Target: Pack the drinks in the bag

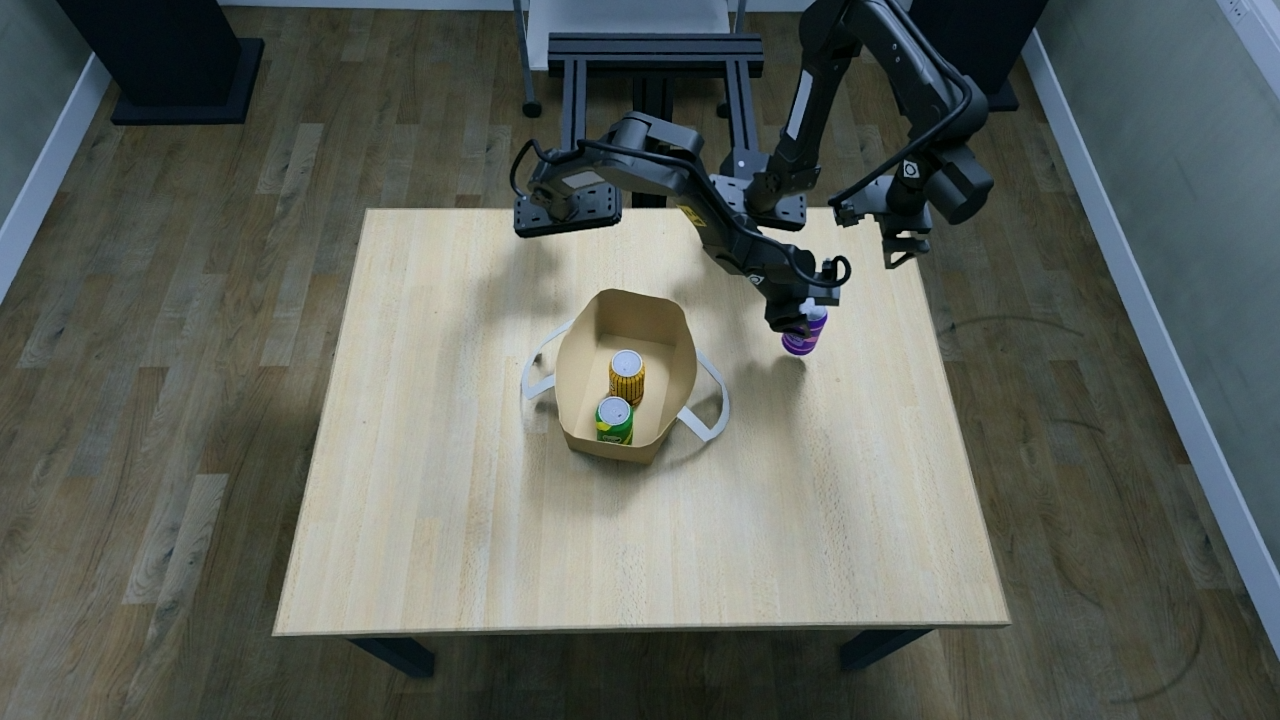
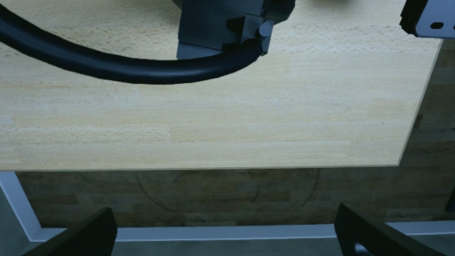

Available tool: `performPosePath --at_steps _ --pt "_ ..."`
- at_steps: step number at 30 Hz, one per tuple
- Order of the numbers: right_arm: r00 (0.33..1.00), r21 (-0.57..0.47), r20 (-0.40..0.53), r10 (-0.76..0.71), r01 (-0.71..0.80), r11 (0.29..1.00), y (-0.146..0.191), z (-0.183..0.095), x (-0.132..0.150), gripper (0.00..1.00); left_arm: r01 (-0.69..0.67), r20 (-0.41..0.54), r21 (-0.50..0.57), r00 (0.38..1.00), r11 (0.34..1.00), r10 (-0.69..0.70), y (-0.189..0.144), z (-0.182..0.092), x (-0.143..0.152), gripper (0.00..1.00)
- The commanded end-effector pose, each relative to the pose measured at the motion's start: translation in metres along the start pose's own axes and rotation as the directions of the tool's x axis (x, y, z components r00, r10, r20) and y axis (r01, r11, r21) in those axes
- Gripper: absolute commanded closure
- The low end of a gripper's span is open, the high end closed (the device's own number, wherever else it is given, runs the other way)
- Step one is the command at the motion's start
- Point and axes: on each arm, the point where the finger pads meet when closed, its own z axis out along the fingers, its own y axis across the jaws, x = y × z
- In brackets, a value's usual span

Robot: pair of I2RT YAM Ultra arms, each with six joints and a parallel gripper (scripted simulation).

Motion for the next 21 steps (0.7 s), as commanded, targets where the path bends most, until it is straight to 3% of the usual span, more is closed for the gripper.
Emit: performPosePath --at_steps 1,3,10,21 --pt "0.988 0.026 0.156 -0.004 0.0 1.0 -0.008 -0.021 -0.067 0.3 -0.004 -0.002 -0.046 1.0 0.999 0.004 0.004 -0.014 0.0 0.0" --pt "0.992 0.015 0.128 -0.005 0.003 1.0 -0.005 -0.024 -0.062 0.3 -0.004 -0.002 -0.046 1.0 0.999 0.004 0.004 -0.014 0.0 0.0" --pt "0.983 0.034 0.186 -0.004 -0.002 0.999 -0.011 -0.042 -0.089 0.3 -0.004 -0.002 -0.046 1.0 0.999 0.004 0.004 -0.014 0.0 0.0" --pt "0.994 0.023 0.114 0.002 -0.005 1.0 -0.007 -0.051 -0.076 0.3 0.0 -0.003 -0.016 1.0 1.0 0.0 0.001 -0.004 0.0 0.0"
